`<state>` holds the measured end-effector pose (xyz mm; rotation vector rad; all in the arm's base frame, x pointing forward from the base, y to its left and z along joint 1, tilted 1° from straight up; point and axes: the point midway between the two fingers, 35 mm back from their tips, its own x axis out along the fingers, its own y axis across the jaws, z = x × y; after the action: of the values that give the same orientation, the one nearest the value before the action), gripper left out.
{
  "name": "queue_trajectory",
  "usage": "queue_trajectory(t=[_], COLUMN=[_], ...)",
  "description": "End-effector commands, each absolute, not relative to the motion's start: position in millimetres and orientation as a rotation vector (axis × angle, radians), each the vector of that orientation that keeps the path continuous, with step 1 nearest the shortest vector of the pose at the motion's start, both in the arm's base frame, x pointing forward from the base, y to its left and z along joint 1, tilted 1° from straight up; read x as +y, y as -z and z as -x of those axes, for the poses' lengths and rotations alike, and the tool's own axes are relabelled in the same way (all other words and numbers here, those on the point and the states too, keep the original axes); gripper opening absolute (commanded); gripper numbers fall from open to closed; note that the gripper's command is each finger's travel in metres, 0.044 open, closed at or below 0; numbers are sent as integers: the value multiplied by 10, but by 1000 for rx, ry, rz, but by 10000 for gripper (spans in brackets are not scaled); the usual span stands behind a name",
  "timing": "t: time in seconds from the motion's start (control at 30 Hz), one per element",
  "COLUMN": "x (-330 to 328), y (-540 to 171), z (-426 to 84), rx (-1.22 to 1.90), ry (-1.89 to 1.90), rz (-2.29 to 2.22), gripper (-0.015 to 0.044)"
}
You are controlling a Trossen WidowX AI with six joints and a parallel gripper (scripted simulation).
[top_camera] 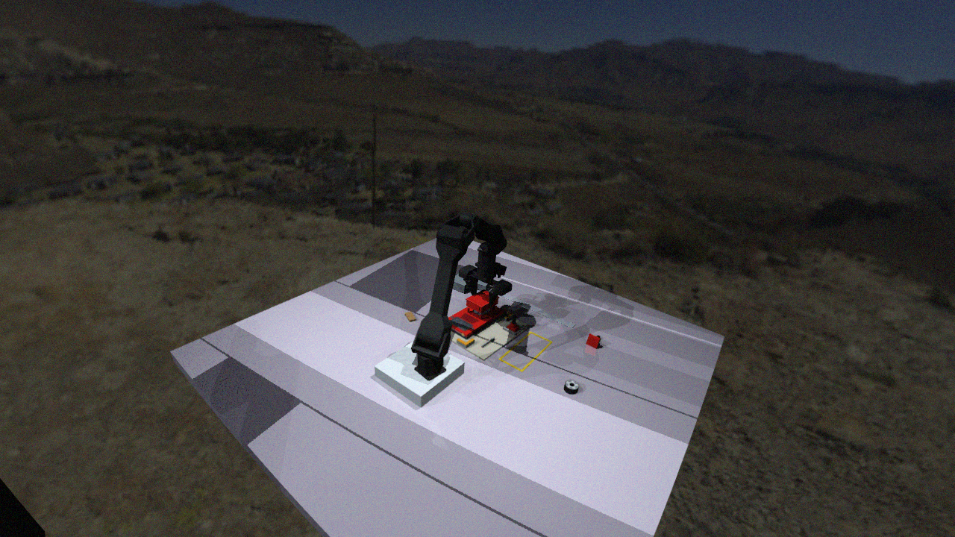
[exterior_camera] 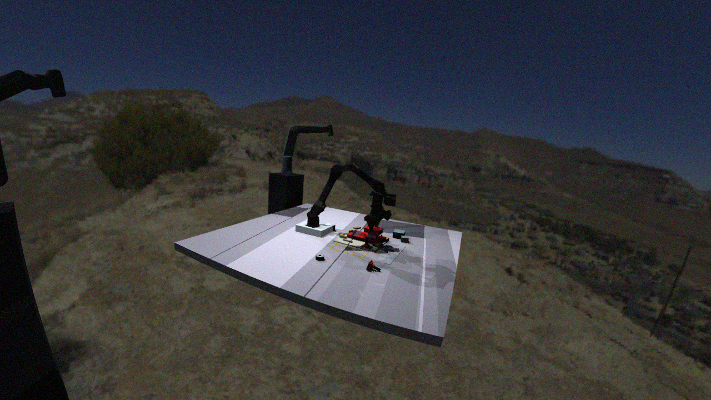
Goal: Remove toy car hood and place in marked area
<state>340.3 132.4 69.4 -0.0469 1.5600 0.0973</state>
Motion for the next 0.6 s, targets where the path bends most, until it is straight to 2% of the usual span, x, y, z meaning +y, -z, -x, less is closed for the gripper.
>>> queue_trajectory(t=[0.0, 0.2, 0.57], x=[1329, 1317, 1018], y=[-856, -1122, -1044], z=[-3436, -3424, -3456], rx=[1544, 1544, 1550], ry=[-102, -102, -84], rz=[44, 44, 35], gripper=[0, 0, 0])
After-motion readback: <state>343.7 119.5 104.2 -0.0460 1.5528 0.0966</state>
